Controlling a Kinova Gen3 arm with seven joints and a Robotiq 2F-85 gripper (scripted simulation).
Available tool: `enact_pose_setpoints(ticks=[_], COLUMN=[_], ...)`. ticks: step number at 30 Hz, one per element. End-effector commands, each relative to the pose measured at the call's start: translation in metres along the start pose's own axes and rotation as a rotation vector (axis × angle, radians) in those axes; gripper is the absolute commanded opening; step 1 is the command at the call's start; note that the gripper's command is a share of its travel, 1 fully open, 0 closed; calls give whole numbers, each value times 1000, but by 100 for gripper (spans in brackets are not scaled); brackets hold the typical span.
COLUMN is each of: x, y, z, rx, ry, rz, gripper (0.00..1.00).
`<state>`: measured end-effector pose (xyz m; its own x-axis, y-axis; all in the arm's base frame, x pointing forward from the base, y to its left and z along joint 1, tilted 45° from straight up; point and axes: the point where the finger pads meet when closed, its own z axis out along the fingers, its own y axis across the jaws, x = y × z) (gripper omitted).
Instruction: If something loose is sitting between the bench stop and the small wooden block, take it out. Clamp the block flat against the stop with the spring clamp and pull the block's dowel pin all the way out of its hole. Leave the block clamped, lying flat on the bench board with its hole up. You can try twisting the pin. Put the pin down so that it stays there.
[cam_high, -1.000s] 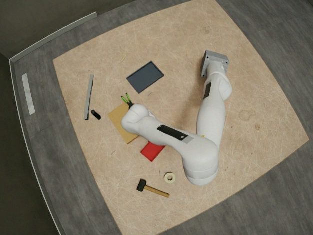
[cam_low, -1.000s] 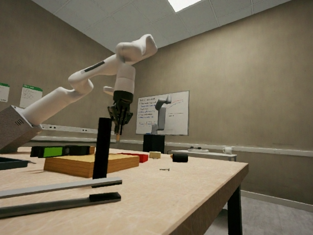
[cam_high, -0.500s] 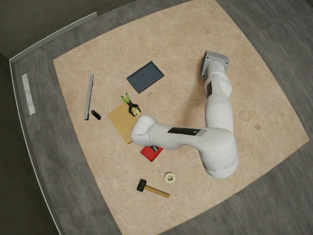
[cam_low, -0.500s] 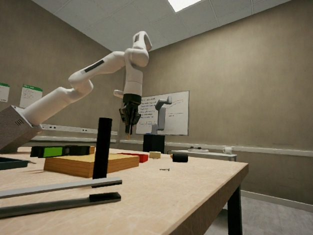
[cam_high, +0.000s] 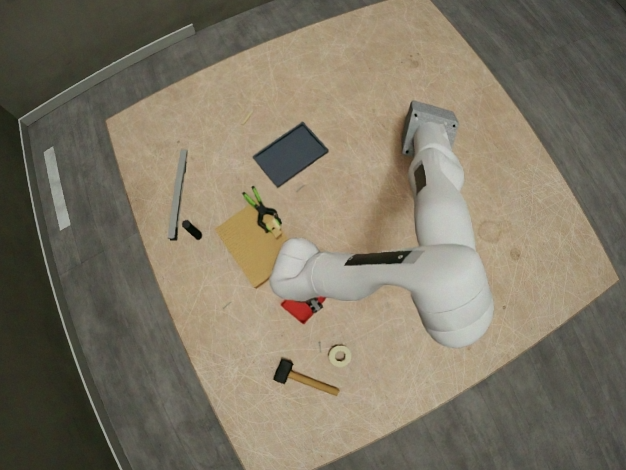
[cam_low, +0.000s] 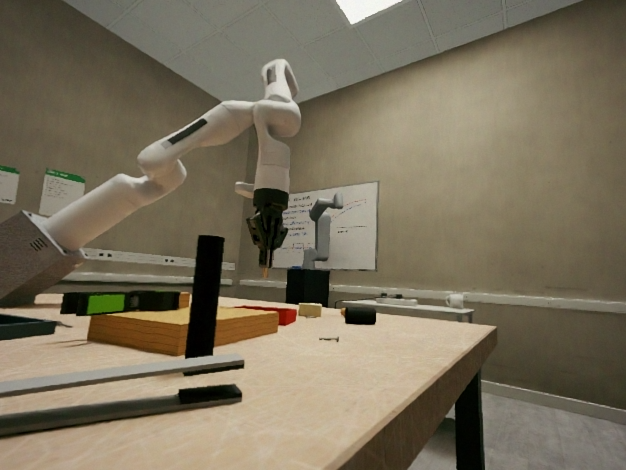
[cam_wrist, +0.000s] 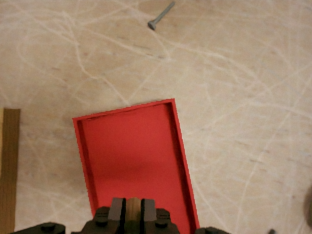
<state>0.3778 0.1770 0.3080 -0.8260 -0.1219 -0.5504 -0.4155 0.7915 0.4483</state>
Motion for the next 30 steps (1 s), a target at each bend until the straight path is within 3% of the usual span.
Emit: enact_pose_setpoints(ticks=[1, 30], x=[-1, -1], y=[1, 2], z=[-1, 2], rx=[-1, -1], ry=[-2, -3], rz=[-1, 0], gripper=[10, 10])
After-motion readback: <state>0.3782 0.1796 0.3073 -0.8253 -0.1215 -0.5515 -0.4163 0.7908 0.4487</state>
